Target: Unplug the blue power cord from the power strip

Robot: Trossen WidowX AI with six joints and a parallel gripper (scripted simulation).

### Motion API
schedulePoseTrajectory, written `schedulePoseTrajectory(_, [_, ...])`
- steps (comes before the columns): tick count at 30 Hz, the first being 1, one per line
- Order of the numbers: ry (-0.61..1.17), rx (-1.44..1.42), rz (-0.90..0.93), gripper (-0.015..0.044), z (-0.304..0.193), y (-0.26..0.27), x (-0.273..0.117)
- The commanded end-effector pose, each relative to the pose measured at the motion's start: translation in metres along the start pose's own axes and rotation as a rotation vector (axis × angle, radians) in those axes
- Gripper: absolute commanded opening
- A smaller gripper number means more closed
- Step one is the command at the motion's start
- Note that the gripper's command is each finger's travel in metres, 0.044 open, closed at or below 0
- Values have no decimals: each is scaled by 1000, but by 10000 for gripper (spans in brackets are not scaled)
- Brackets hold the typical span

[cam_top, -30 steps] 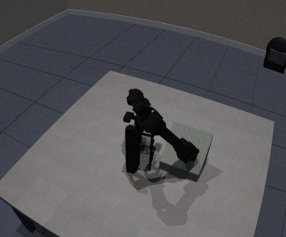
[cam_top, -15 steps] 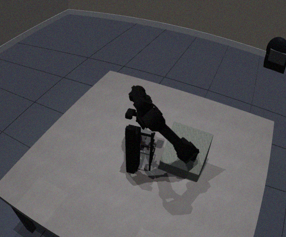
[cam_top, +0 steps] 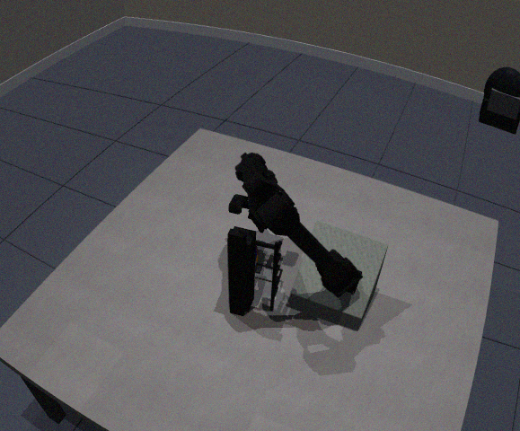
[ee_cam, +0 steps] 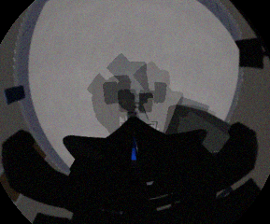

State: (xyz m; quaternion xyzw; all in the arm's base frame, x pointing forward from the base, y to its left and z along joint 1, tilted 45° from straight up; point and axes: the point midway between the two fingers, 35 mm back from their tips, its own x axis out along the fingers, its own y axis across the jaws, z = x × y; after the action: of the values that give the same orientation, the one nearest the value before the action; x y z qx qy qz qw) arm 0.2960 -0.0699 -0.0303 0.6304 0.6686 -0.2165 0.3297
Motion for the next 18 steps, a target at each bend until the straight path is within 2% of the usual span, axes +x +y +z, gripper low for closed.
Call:
schedulePoseTrajectory(1, [-6,-7,-1,0,1,1,-1])
schedulePoseTrajectory(18, [-6,-7,-1,0,1,-1,1])
